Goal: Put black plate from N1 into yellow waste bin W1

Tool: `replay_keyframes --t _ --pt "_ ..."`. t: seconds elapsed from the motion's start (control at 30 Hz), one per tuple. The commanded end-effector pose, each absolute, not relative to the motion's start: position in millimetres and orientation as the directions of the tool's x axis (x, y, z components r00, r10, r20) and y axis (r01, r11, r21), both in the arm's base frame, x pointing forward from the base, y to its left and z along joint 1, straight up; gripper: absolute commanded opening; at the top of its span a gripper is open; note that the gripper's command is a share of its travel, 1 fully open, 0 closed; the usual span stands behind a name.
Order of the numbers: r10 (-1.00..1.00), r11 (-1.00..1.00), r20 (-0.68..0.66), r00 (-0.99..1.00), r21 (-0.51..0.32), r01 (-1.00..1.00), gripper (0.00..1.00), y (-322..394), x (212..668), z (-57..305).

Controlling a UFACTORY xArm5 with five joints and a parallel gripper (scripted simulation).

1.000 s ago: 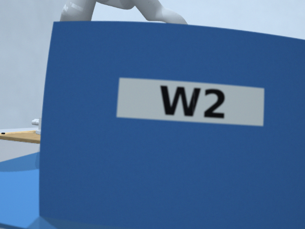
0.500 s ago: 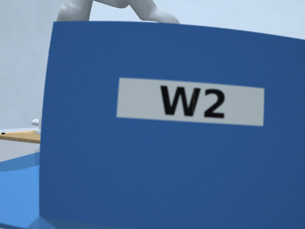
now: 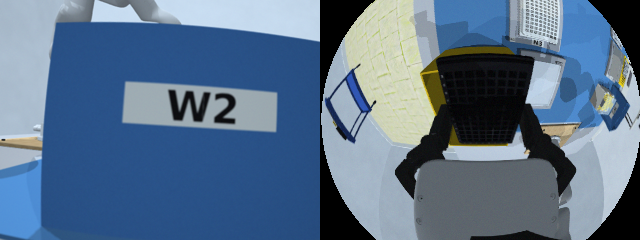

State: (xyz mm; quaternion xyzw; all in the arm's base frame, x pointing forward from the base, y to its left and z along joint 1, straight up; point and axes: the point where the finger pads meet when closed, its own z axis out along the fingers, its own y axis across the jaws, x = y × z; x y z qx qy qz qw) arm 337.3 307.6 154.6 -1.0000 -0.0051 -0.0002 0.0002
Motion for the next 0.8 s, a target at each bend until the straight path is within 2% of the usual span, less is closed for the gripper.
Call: replay_keyframes --t 0.0,0.53,0.77 --pt "0.010 -1.000 0.004 1.000 -0.003 0.010 0.00 312 328 156" --pt "0.010 -1.000 0.003 1.000 -0.003 0.010 0.00 325 293 156" --pt "0.010 -1.000 0.003 1.000 -0.003 0.010 0.00 325 293 156"
